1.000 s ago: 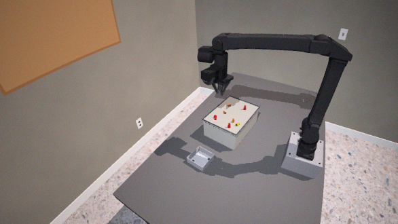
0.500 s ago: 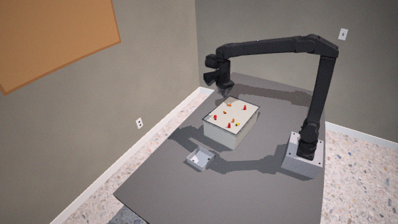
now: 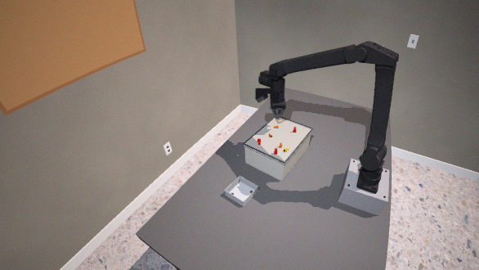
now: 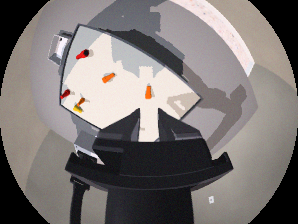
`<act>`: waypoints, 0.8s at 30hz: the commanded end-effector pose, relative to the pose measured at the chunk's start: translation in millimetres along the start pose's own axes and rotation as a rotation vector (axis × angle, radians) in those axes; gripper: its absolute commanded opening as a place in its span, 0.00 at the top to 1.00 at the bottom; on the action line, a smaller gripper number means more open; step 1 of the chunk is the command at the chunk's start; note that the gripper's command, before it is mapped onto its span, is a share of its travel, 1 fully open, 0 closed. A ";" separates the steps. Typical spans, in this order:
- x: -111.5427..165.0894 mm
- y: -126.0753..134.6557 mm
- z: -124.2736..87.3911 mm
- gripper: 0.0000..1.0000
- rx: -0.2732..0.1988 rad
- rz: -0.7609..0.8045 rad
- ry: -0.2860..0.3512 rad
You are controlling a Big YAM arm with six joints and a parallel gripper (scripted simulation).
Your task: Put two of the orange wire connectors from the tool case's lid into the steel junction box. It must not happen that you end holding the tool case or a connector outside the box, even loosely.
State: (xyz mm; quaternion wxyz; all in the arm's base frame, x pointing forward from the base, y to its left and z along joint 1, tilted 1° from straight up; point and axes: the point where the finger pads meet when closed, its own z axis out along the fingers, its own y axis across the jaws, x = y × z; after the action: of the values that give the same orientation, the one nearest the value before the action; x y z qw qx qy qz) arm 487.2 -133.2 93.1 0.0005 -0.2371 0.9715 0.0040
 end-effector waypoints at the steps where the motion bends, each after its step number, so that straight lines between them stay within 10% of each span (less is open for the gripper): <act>1: -8.7 -7.3 -1.2 0.75 0.016 0.047 -0.022; 24: -17.4 -3.5 31.9 0.75 0.027 0.020 -0.034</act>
State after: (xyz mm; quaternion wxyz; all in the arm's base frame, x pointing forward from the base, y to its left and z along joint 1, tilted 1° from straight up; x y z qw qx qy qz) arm 488.7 -131.9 51.5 0.0012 -0.2200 0.9755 0.0042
